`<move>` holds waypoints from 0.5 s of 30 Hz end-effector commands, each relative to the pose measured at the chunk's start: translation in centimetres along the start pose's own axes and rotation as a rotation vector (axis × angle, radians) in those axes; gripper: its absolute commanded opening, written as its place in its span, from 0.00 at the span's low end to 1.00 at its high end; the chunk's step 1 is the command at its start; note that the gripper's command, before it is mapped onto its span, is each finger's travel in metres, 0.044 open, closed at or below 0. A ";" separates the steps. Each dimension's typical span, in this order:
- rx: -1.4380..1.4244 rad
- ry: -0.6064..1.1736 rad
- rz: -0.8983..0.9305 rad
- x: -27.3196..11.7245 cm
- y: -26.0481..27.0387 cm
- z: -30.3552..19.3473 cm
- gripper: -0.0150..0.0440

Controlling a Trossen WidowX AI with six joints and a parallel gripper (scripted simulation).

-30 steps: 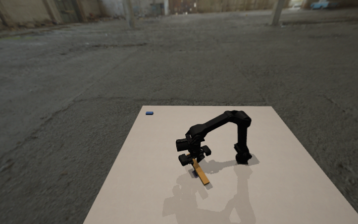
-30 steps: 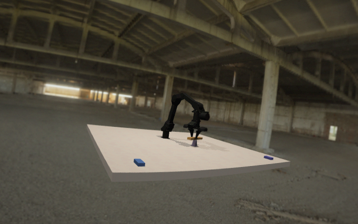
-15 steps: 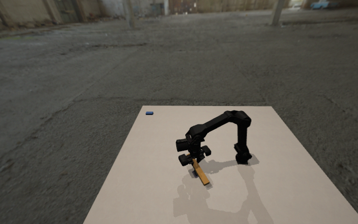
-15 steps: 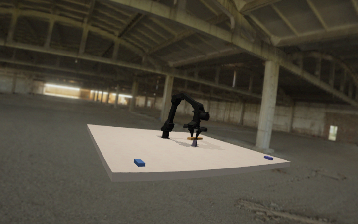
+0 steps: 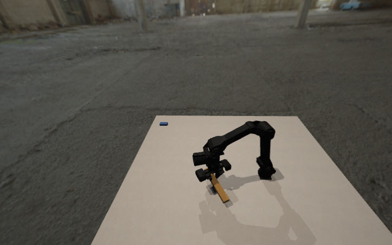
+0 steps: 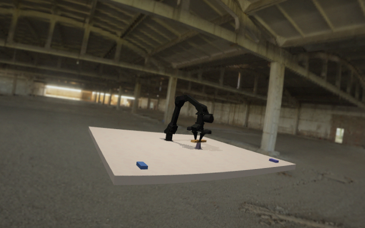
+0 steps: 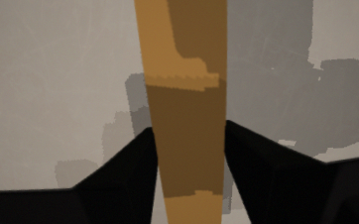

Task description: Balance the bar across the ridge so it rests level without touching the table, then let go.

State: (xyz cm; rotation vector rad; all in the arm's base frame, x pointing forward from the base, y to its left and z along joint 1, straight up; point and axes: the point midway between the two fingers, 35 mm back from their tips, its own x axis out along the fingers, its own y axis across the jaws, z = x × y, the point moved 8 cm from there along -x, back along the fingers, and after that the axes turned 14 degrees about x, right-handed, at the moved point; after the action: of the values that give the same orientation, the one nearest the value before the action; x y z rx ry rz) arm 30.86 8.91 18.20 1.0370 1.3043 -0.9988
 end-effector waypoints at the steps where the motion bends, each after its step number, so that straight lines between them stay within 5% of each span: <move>1: 0.003 -0.002 0.001 0.1 0.0 0.0 0.25; 15: 0.003 -0.002 0.001 0.2 0.0 0.0 0.25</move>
State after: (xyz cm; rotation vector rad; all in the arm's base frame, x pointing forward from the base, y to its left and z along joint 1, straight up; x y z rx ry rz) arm 30.84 8.90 18.09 1.0368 1.3043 -0.9989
